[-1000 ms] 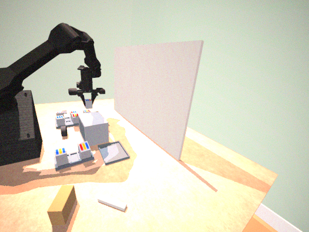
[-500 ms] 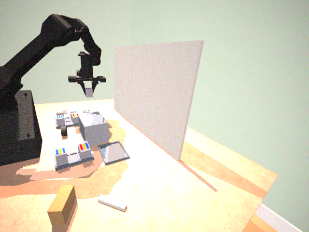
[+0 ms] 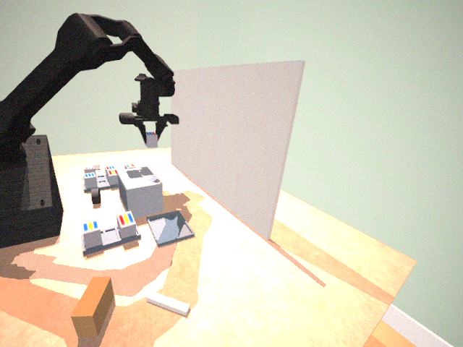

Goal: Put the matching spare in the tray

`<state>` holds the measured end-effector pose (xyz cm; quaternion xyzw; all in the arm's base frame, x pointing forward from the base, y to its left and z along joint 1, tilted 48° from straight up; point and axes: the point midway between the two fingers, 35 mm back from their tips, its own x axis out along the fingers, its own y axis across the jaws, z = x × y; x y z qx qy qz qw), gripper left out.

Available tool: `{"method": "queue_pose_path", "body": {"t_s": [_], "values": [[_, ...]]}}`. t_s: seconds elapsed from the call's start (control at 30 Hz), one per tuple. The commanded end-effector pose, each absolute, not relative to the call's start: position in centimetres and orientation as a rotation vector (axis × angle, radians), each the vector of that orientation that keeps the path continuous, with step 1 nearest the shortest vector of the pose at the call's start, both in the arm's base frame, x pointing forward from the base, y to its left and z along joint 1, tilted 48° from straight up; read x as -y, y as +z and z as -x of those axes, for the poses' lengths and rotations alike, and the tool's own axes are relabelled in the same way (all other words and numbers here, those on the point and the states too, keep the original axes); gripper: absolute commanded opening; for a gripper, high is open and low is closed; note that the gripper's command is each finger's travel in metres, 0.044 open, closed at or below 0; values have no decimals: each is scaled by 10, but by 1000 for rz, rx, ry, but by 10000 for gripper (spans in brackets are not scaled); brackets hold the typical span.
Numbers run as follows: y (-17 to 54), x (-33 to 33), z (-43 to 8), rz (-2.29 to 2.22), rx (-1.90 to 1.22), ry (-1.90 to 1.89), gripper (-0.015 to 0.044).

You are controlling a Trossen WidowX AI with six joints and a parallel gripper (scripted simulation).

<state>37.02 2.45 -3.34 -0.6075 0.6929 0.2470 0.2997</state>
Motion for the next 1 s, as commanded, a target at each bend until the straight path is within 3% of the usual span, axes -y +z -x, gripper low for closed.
{"method": "queue_pose_path", "body": {"t_s": [0.0, 0.47, 0.97], "values": [[-9, -2, -373, 1620, -1838, 664, 0], [65, 71, -366, 1629, -1839, 653, 0], [140, 145, -326, 1643, -1881, 618, 0]]}}
